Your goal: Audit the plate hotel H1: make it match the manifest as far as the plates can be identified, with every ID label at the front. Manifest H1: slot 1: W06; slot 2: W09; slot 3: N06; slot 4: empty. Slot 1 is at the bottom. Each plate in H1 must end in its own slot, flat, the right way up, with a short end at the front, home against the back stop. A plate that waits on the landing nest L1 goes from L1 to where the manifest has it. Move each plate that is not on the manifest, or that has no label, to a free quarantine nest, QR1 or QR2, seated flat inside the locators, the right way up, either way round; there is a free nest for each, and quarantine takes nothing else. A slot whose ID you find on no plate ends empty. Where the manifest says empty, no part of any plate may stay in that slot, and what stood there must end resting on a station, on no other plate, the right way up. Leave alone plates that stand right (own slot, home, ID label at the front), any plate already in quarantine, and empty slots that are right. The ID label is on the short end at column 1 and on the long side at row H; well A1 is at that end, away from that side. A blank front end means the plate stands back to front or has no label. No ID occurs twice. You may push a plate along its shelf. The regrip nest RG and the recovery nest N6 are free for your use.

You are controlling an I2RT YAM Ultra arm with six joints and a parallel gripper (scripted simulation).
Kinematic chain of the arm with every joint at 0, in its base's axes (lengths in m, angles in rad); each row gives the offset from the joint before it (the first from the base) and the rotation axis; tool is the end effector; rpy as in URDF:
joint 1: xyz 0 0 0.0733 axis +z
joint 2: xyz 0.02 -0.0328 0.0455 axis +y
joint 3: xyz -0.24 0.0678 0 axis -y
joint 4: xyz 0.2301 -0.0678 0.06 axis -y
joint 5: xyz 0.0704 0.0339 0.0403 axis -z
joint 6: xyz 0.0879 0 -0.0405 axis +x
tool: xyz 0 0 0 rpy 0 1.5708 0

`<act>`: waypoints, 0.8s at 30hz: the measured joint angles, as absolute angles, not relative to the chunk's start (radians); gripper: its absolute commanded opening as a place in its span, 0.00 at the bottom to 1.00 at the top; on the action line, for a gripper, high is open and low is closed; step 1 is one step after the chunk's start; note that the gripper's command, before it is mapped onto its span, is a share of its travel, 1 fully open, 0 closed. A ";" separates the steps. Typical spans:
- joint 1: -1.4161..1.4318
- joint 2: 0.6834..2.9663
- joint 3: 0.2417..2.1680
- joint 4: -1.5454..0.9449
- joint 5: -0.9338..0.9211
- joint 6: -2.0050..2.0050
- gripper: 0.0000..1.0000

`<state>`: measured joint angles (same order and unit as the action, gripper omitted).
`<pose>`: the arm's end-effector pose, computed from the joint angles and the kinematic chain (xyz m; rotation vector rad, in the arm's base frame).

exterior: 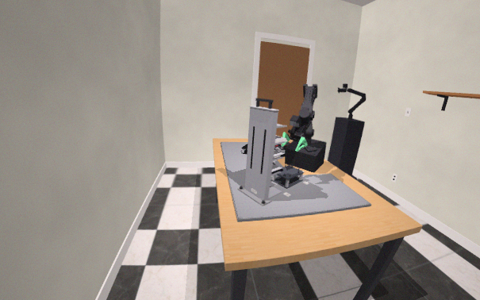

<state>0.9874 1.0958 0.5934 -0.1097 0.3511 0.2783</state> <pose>0.1708 0.2058 0.1860 -0.5612 2.0876 0.3539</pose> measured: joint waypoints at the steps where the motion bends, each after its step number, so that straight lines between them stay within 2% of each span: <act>1: 0.986 1.100 0.588 -0.102 0.351 0.278 1.00; 24: 0.927 1.235 0.642 -0.003 0.308 0.247 1.00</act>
